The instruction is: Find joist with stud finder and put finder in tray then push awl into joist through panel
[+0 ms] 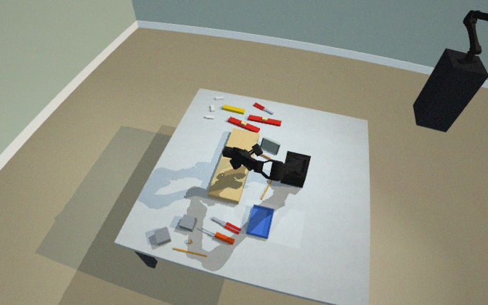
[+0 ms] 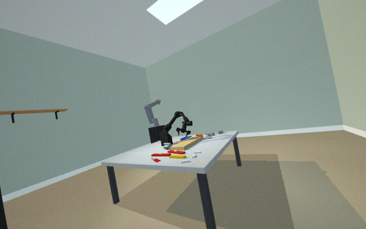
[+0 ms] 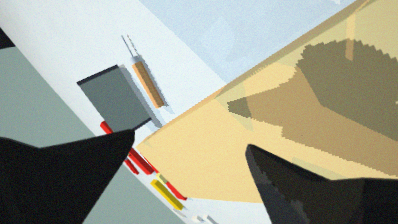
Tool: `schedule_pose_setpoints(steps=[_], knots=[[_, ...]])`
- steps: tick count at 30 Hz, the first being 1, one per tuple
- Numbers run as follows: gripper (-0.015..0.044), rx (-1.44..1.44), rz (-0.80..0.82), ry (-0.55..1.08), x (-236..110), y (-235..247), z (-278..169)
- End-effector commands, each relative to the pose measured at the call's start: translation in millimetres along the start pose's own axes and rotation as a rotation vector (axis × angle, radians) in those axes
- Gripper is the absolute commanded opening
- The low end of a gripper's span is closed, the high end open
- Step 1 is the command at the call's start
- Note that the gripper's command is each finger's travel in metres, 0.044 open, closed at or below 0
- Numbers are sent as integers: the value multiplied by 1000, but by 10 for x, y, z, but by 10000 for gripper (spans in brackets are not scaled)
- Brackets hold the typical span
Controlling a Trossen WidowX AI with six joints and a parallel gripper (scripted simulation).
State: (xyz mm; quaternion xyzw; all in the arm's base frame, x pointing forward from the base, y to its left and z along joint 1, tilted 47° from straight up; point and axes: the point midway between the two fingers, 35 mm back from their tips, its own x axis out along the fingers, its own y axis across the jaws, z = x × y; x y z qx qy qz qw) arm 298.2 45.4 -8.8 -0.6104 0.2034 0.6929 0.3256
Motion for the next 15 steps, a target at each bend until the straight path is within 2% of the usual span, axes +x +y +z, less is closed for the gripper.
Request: schedule_pose_setpoints(steps=[1, 8, 15], knots=[[440, 186, 8, -104, 236, 324, -326], [440, 535, -41, -356, 781, 1118, -724], [440, 871, -190, -601, 1334, 1860, -733]])
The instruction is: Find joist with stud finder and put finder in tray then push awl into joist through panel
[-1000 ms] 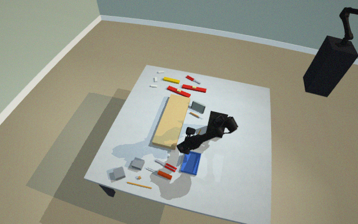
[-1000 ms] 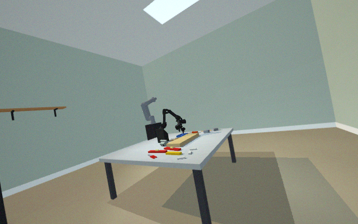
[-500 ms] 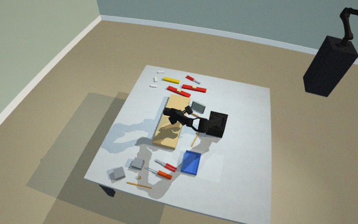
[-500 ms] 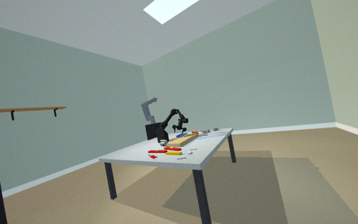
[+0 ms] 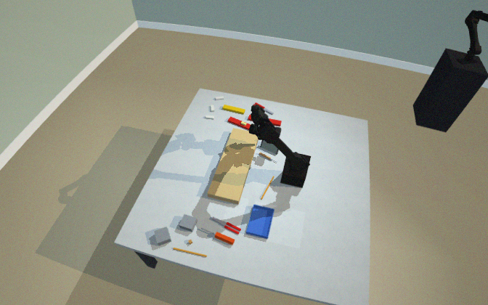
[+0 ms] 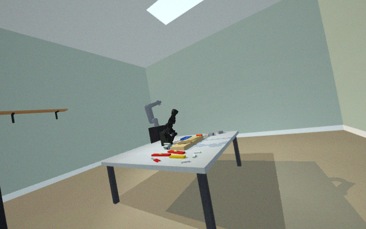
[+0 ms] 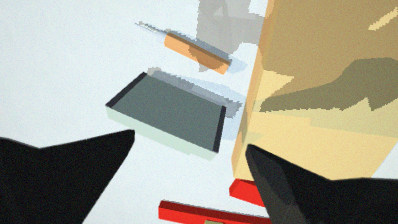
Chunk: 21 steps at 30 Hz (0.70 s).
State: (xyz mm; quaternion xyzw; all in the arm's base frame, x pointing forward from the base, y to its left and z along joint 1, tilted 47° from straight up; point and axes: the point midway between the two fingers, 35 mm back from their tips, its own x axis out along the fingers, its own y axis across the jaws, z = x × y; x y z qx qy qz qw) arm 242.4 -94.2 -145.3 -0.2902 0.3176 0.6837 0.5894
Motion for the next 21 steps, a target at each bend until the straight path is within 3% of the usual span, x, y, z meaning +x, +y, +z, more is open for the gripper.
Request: schedule_pose_setpoints(steps=[1, 21], knots=[[440, 186, -94, -179, 220, 339, -352], [440, 240, -128, -233, 356, 423, -446]])
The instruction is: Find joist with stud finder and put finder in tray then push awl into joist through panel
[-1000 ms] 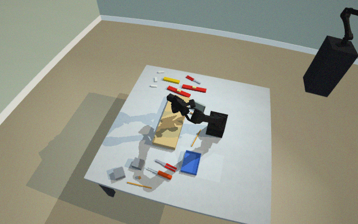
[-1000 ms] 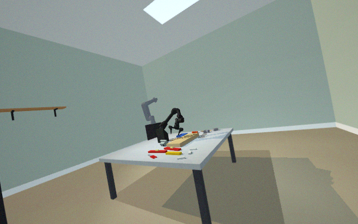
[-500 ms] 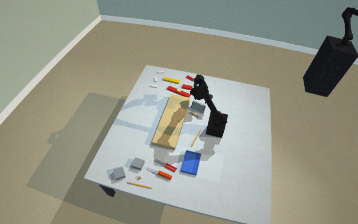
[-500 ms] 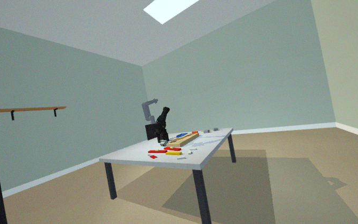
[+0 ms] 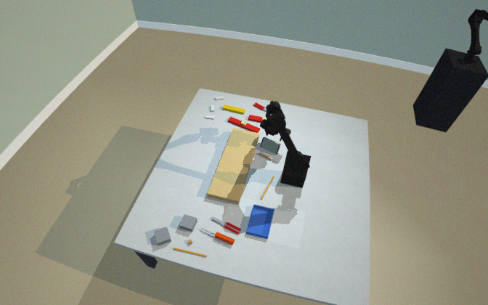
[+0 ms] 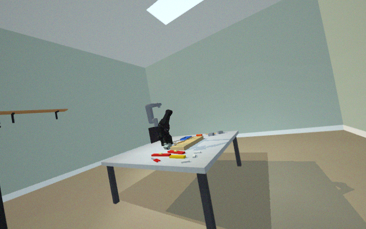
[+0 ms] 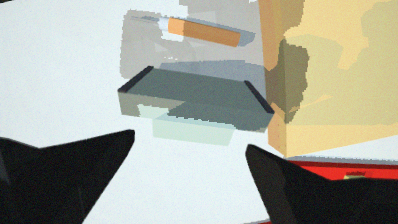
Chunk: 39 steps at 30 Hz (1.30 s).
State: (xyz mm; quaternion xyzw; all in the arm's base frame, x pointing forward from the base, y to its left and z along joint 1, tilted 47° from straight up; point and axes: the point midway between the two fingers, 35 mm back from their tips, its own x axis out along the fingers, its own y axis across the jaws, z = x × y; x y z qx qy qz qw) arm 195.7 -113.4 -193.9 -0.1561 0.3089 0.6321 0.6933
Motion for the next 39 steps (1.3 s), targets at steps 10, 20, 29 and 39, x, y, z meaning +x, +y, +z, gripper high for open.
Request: schedule_pose_setpoints(steps=[10, 20, 29, 39], knots=[[440, -1, -5, -3, 202, -18, -22], [440, -2, -5, -4, 364, -16, -34], [440, -2, -4, -5, 484, -9, -41], [373, -2, -4, -5, 484, -9, -41]])
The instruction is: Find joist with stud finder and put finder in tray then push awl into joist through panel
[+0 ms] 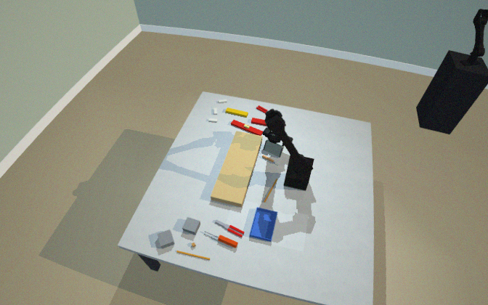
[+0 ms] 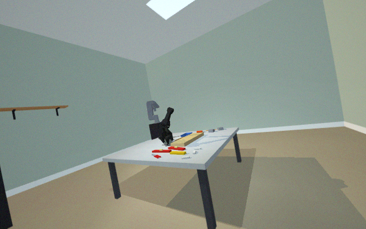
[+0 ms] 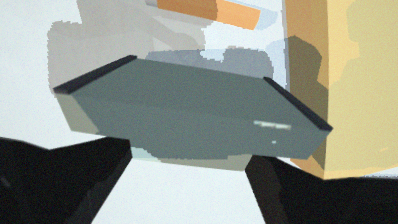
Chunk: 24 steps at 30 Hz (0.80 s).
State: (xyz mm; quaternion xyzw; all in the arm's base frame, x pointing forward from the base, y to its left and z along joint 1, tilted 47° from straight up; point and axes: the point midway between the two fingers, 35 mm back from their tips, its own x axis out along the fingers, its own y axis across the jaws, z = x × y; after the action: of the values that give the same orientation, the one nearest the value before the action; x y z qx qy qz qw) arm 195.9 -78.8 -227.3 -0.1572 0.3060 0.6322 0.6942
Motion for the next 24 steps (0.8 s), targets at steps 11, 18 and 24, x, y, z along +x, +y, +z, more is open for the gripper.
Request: schedule_pose_setpoints(steps=[11, 18, 24], knots=[[182, 3, -2, -1, -80, -9, 7], [0, 4, -2, 0, -264, -16, 20], [0, 4, -2, 1, -424, -13, 34]])
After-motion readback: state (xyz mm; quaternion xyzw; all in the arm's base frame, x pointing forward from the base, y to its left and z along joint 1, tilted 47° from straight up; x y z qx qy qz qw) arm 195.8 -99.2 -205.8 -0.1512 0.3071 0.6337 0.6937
